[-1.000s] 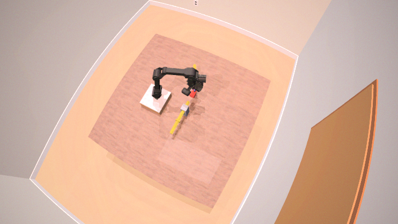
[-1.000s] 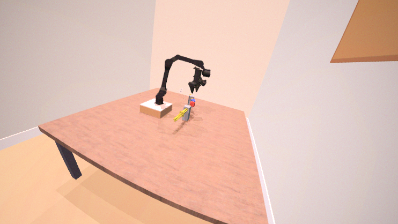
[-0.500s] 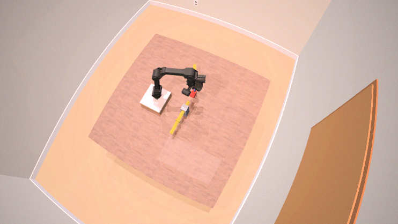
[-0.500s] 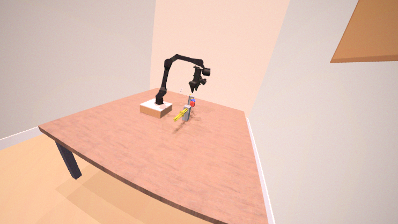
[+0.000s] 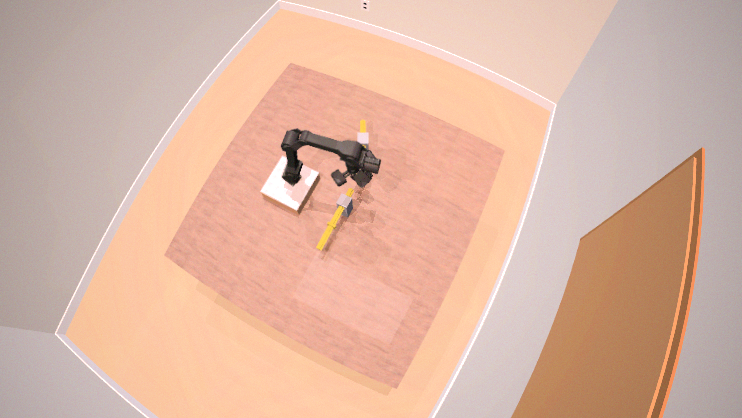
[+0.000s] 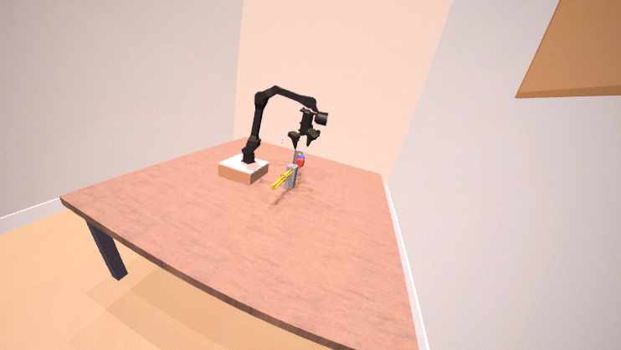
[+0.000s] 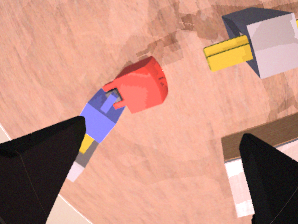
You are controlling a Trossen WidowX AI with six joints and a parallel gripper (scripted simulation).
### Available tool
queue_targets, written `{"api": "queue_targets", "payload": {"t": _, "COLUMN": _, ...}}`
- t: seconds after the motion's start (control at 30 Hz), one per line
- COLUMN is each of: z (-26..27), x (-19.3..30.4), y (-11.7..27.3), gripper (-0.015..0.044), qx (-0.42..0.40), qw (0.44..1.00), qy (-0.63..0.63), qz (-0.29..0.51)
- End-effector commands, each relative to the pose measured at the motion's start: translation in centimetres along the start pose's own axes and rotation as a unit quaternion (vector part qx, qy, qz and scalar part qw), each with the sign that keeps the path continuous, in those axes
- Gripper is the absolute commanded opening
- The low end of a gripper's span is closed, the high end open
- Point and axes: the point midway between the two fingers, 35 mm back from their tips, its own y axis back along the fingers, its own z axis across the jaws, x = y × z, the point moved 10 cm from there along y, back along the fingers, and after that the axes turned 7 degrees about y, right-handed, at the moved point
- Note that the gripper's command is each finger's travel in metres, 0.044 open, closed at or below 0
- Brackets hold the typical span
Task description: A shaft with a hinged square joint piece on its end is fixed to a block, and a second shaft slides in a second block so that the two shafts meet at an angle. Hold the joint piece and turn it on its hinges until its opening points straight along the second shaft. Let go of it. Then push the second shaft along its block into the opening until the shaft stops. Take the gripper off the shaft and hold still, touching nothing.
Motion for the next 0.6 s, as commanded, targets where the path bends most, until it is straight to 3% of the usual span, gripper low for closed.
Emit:
{"api": "queue_targets", "payload": {"t": 0.0, "z": -1.2, "x": -0.6, "y": -0.5, "gripper": 0.044, "qx": -0.019, "qw": 0.997, "qy": -0.069, "qz": 0.015}}
{"api": "queue_targets", "payload": {"t": 0.57, "z": -5.9, "x": -2.4, "y": -2.2, "gripper": 0.044, "qx": -0.088, "qw": 0.942, "qy": -0.315, "qz": 0.074}}
